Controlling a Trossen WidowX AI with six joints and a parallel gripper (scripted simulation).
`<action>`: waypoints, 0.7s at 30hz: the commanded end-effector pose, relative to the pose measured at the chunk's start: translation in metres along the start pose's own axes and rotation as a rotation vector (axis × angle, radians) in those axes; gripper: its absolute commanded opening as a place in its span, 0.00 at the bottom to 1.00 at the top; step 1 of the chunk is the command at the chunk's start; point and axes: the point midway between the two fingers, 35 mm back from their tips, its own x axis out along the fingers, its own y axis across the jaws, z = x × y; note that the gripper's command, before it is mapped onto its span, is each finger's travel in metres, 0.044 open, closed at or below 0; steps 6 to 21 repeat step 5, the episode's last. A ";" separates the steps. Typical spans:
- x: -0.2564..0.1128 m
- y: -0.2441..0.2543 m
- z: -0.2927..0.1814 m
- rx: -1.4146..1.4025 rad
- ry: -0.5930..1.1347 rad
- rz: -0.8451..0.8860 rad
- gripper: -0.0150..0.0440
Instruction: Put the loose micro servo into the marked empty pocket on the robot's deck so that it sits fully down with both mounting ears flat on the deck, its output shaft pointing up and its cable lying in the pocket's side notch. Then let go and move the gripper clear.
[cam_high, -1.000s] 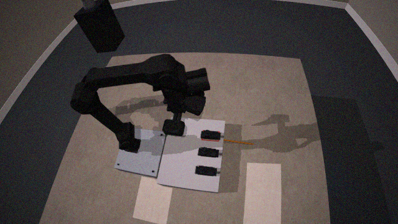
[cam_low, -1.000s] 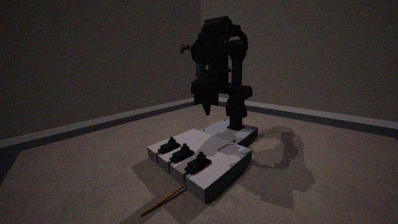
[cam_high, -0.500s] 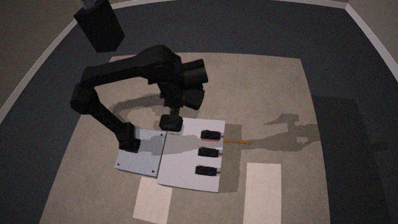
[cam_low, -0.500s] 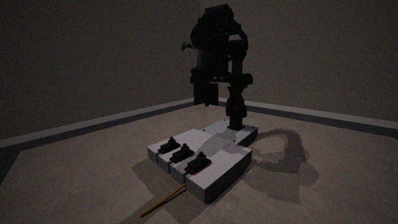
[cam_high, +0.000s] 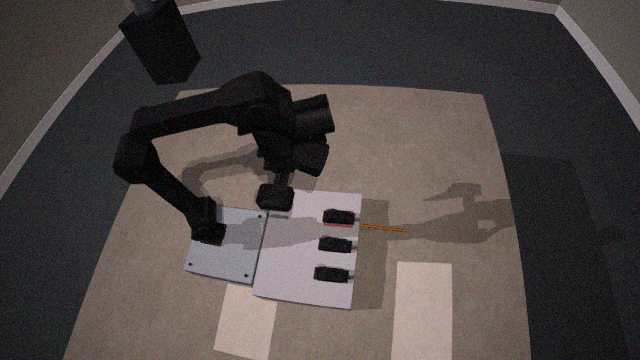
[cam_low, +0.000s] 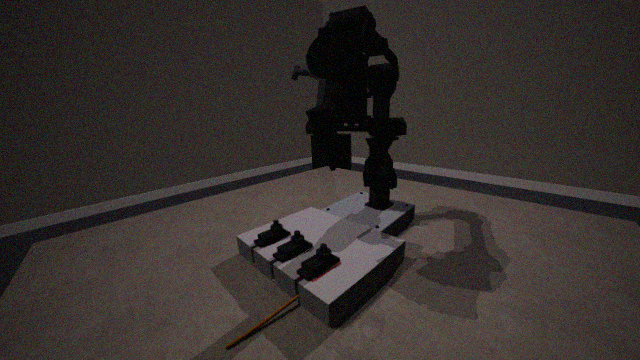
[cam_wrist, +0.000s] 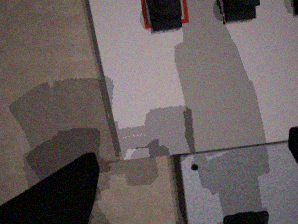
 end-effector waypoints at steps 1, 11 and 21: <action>0.000 0.000 0.000 -0.003 0.000 0.000 1.00; 0.000 0.000 0.000 -0.003 0.000 0.000 1.00; 0.000 0.000 0.000 -0.003 0.000 0.000 1.00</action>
